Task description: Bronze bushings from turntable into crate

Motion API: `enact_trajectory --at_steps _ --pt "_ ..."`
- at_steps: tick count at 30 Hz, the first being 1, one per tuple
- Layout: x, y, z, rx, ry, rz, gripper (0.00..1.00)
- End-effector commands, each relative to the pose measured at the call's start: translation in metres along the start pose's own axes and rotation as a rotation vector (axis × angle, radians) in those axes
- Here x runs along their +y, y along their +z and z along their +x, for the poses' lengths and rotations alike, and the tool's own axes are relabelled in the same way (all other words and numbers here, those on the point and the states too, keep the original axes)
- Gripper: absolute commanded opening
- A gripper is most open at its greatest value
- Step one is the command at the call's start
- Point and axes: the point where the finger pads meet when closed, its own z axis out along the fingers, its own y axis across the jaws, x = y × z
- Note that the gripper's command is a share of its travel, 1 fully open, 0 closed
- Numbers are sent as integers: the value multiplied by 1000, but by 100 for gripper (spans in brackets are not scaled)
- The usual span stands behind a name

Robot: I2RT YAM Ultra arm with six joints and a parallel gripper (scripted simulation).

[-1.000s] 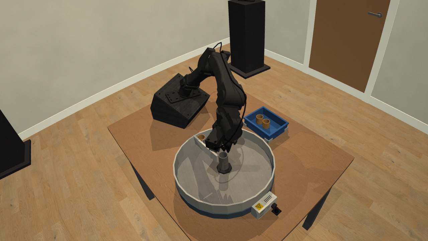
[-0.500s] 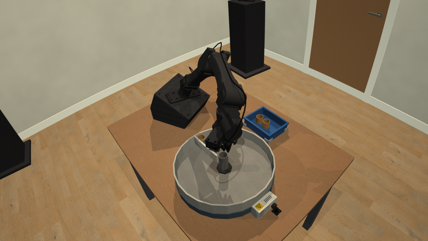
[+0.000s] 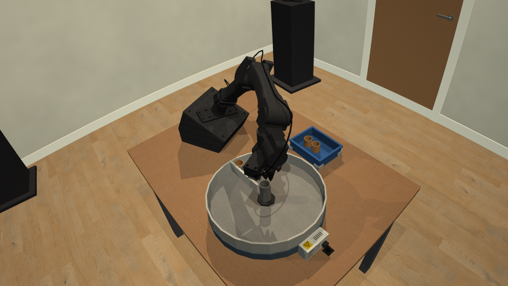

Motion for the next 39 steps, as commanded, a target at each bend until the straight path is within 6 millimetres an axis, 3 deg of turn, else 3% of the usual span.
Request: enact_trajectory --at_steps 1,30,31,38,39 --pt "4 -17 -6 -32 -7 -31 16" --pt "4 -17 -6 -32 -7 -31 16" --pt "4 -18 -6 -32 -7 -31 13" --pt "10 -26 -8 -61 -32 -58 13" --pt "4 -19 -5 -44 -25 -43 13"
